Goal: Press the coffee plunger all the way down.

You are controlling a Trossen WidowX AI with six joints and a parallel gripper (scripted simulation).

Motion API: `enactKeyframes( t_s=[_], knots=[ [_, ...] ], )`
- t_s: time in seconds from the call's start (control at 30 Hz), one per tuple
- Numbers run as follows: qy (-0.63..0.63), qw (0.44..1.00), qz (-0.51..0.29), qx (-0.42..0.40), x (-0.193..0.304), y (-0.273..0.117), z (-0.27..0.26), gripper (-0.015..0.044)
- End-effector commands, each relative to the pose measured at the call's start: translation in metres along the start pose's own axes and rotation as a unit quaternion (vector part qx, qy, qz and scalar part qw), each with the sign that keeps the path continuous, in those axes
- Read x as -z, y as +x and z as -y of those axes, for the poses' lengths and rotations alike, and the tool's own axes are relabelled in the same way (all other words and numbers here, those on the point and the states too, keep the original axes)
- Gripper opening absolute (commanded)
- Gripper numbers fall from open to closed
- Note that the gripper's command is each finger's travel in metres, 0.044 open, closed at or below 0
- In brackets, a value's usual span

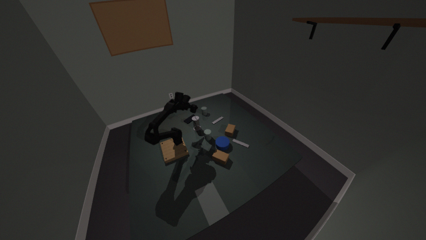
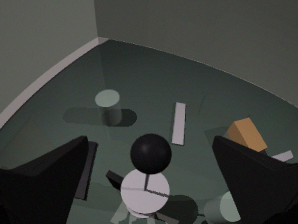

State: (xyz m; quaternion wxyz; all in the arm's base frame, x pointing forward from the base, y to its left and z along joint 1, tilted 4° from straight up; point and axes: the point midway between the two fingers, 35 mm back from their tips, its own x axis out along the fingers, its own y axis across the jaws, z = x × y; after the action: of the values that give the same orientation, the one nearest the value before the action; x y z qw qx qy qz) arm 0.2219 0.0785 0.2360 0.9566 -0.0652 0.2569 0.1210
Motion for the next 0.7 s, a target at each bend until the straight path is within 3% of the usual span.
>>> enactKeyframes(
  t_s=[0.0,0.37,0.67],
  knots=[
    [-0.003,1.0,-0.006,-0.002,0.0043,0.0056,-0.0008,0.0414],
    [-0.003,1.0,-0.006,-0.002,0.0043,0.0056,-0.0008,0.0125],
    [-0.003,1.0,-0.006,-0.002,0.0043,0.0056,-0.0008,0.0116]
  ],
)
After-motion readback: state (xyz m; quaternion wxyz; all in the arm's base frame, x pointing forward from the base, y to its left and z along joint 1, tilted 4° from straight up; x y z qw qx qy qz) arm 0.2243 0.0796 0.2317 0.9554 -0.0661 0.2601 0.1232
